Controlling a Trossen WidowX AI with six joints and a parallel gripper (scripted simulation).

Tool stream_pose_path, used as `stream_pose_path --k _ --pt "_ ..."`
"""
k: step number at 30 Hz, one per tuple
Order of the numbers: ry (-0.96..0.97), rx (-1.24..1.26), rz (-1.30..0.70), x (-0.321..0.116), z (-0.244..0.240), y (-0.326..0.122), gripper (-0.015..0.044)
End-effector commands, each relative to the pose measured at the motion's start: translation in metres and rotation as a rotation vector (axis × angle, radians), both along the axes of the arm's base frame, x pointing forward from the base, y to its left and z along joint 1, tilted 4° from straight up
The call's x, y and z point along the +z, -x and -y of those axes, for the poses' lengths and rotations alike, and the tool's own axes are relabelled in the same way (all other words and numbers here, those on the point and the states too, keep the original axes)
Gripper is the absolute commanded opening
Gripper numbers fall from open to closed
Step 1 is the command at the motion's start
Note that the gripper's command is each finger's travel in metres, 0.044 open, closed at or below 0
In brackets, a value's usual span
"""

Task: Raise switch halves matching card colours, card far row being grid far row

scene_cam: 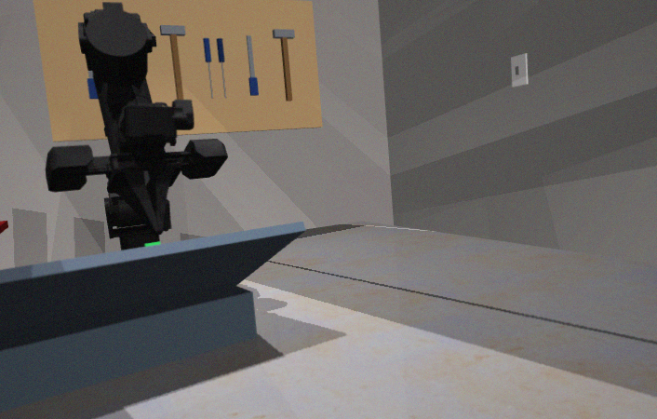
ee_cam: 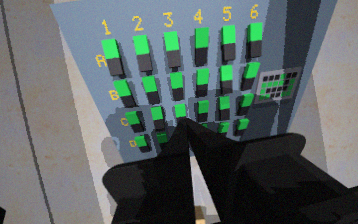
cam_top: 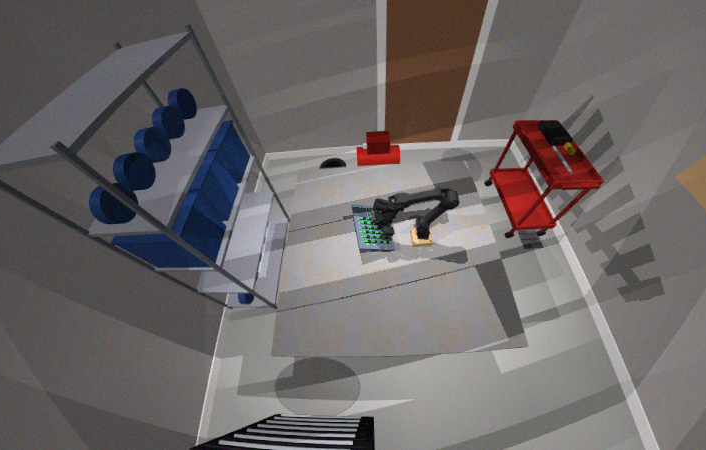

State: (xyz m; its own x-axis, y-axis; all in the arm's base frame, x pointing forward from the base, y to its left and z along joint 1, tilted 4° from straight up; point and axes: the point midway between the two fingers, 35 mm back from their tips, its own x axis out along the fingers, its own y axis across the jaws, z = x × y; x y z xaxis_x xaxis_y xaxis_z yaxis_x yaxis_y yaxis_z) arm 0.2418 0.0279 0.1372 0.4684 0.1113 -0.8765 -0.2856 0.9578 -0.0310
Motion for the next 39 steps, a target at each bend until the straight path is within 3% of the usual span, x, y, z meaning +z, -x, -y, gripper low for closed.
stream_pose_path --k 1,39 --pt "0.005 -0.007 -0.015 -0.01 0.0 -0.002 0.0" --pt "0.004 -0.007 -0.014 -0.031 -0.003 -0.013 0.0"
